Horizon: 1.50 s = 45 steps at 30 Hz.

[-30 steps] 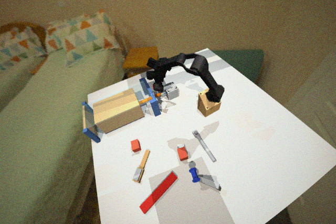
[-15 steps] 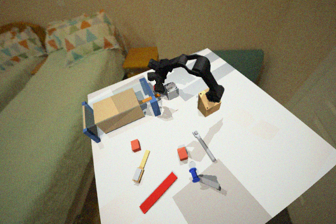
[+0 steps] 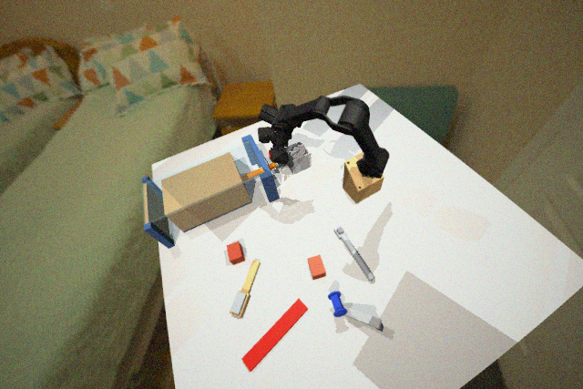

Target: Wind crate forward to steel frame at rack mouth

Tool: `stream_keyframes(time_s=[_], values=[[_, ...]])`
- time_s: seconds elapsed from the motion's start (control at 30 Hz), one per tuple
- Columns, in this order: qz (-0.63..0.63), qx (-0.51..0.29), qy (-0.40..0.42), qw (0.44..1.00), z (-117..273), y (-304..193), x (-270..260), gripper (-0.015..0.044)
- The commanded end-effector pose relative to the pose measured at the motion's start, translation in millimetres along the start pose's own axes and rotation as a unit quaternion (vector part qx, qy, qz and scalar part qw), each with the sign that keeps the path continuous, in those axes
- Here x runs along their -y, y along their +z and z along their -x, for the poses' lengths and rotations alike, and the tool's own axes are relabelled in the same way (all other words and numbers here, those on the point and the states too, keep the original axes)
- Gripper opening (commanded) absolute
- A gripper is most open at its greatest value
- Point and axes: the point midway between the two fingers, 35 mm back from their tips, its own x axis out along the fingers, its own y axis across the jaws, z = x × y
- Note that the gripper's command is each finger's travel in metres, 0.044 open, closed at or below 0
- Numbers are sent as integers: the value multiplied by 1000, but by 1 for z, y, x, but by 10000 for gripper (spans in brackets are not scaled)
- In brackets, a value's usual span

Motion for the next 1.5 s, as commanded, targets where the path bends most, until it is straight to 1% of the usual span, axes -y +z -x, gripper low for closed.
stream_keyframes(time_s=[0.0, 1.47], values=[[-9, -11, 11, 1000, 1, -12, -11, 0], [-10, -12, 11, 1000, 19, -48, -32, 0]])
